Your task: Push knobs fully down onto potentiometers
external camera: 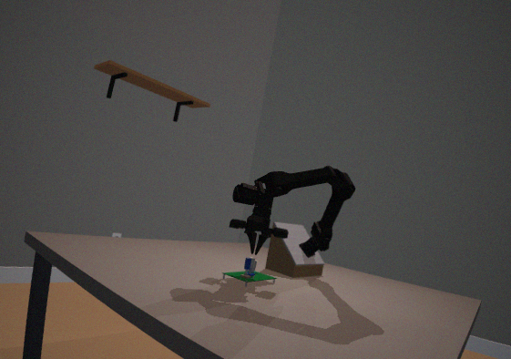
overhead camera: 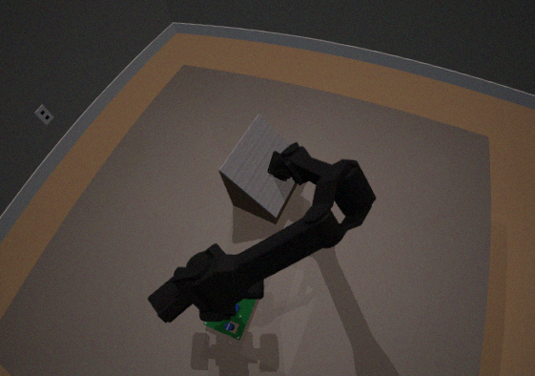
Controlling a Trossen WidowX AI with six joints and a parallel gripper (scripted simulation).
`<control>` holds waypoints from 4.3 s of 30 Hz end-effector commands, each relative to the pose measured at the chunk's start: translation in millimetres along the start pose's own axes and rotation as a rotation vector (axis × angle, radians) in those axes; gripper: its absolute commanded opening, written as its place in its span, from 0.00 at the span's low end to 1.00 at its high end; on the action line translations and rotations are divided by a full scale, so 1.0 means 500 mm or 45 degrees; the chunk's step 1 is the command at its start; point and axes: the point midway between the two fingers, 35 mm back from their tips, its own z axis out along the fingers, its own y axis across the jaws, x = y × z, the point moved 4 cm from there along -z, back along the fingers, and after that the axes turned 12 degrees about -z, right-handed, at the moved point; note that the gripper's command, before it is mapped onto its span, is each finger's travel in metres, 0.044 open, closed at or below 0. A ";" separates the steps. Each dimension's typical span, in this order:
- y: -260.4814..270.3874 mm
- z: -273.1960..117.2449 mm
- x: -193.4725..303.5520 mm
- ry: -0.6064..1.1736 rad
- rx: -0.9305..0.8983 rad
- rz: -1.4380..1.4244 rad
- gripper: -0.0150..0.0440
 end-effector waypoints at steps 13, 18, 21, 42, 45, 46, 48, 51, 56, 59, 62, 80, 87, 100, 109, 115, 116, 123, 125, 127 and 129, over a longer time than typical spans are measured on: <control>-0.021 -0.084 -0.166 0.011 -0.016 -0.018 0.25; -0.020 -0.048 -0.166 0.010 -0.017 -0.019 0.25; -0.020 -0.044 -0.166 0.010 -0.017 -0.019 0.25; -0.020 -0.003 -0.166 0.009 -0.017 -0.019 0.25; -0.020 -0.004 -0.166 0.009 -0.017 -0.019 0.25; -0.020 -0.005 -0.166 0.009 -0.017 -0.019 0.25; -0.020 -0.005 -0.166 0.009 -0.017 -0.019 0.25; -0.020 -0.004 -0.166 0.009 -0.017 -0.019 0.25; -0.020 -0.001 -0.166 0.009 -0.017 -0.019 0.25; -0.020 0.001 -0.166 0.009 -0.017 -0.019 0.25; -0.020 0.002 -0.166 0.009 -0.018 -0.019 0.25; -0.019 0.006 -0.166 0.009 -0.018 -0.019 0.25; -0.019 0.006 -0.166 0.009 -0.018 -0.019 0.25; -0.019 0.014 -0.166 0.009 -0.018 -0.019 0.25; -0.019 0.020 -0.166 0.008 -0.018 -0.019 0.25; -0.019 0.023 -0.166 0.008 -0.018 -0.019 0.25; -0.019 0.023 -0.166 0.008 -0.018 -0.019 0.25; -0.019 0.027 -0.166 0.008 -0.018 -0.019 0.25; -0.019 0.030 -0.165 0.008 -0.018 -0.019 0.25; -0.019 0.032 -0.165 0.008 -0.018 -0.019 0.25; -0.019 0.032 -0.165 0.008 -0.018 -0.019 0.25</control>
